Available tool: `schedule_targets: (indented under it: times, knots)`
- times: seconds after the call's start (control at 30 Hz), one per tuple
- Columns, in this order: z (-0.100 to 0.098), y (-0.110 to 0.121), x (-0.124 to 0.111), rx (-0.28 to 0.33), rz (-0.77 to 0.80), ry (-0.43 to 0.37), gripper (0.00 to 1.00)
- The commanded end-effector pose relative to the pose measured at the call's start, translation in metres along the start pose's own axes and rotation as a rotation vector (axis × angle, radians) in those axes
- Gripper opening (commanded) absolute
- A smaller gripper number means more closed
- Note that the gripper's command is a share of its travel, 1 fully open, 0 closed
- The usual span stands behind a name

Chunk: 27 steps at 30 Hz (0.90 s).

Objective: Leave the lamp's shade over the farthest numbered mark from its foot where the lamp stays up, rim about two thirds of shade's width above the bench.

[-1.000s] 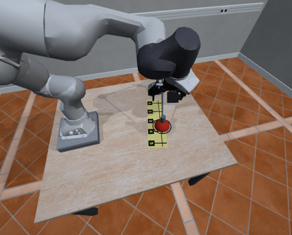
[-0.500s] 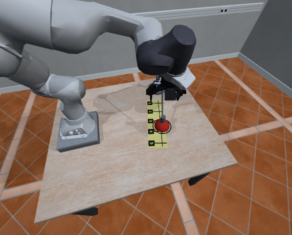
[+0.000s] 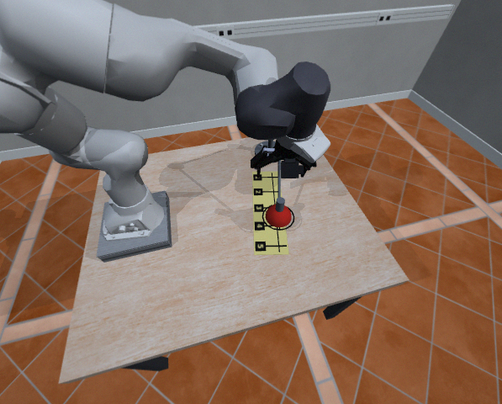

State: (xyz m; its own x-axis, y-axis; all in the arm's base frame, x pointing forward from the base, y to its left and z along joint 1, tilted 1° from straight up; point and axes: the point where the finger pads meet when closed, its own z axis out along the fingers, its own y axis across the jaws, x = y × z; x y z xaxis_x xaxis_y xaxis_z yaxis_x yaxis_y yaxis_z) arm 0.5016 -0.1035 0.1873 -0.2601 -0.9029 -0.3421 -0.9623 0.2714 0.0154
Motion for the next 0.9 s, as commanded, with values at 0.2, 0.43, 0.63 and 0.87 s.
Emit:
schedule_targets:
  times: [0.2, 0.43, 0.63, 0.87]
  knots:
    - [0.023, 0.000, 0.000, 0.001, 0.005, 0.004, 1.00]
    - [0.036, 0.003, 0.001, -0.005, 0.007, 0.006, 1.00]
    - [0.051, 0.005, 0.001, -0.011, 0.008, 0.007, 1.00]
    - [0.067, 0.008, 0.002, -0.018, 0.009, 0.008, 1.00]
